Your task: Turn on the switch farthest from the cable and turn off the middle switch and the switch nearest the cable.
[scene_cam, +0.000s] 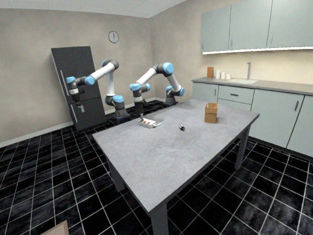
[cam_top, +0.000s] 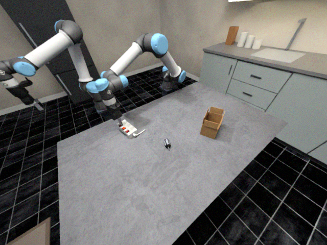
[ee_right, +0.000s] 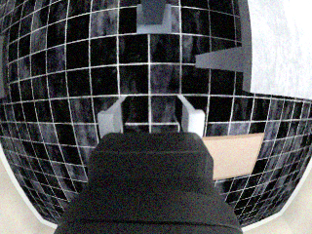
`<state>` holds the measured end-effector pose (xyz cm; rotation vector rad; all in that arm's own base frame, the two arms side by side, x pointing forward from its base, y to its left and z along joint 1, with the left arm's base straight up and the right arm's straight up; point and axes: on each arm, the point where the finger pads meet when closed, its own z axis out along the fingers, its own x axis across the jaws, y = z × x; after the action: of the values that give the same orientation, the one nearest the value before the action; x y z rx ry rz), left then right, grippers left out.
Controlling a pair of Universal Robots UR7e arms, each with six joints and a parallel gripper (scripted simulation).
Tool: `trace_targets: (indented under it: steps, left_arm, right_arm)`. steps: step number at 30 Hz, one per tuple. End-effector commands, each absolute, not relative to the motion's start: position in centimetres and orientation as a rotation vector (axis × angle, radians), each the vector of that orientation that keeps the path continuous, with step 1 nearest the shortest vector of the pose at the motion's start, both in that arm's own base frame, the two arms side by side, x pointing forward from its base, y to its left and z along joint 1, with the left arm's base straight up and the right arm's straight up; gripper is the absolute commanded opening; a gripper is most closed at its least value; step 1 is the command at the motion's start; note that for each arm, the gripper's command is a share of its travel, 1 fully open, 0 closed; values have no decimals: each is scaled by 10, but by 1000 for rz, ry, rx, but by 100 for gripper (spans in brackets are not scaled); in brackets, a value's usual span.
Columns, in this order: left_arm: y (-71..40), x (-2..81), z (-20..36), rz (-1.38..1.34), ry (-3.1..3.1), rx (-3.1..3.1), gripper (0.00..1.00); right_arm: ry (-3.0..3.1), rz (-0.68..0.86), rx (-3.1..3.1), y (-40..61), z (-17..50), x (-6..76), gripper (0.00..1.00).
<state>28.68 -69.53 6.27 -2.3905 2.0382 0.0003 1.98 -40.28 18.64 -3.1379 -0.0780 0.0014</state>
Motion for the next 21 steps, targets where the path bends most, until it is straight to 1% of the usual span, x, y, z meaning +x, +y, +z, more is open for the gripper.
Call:
trace_targets:
  steps: [1, 21]
  left_arm:
    - [-696, 287, 64, -4, 2040, -2392, 0]
    - [-696, 287, 70, -4, 2040, -2392, 0]
  right_arm:
    - [-78, 0, -3141, -403, 187, 20, 100]
    - [-78, 0, -3141, -403, 187, 20, 100]
